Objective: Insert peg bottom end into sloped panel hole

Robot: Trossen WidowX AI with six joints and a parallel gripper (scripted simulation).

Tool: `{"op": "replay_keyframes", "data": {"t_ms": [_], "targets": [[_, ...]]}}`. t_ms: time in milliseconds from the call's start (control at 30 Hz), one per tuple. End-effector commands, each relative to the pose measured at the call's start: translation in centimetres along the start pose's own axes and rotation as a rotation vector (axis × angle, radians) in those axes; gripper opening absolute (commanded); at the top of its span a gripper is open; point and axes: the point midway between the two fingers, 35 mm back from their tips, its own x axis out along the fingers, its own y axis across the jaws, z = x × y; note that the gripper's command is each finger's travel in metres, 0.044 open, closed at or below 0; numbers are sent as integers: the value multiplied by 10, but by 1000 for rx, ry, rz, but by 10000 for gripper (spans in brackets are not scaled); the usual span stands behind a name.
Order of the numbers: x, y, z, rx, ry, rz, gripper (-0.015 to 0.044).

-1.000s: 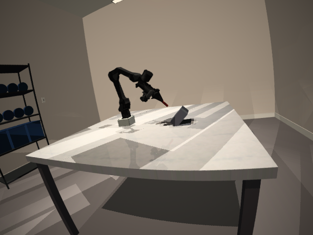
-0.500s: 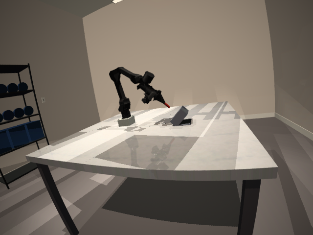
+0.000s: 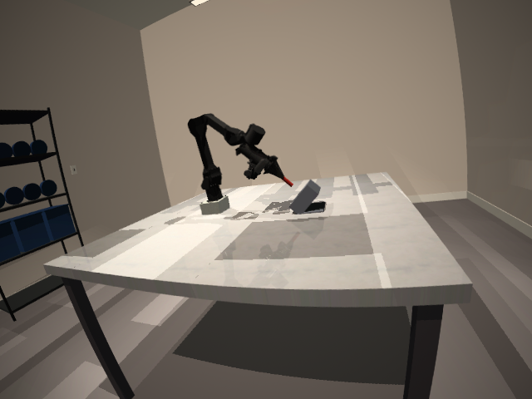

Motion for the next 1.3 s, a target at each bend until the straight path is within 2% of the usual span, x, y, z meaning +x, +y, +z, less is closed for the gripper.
{"op": "replay_keyframes", "data": {"t_ms": [0, 967, 1267], "targets": [[3, 2, 1, 6, 2, 7, 0], [33, 4, 2, 9, 24, 10, 0], [30, 2, 4, 7, 18, 4, 0]]}}
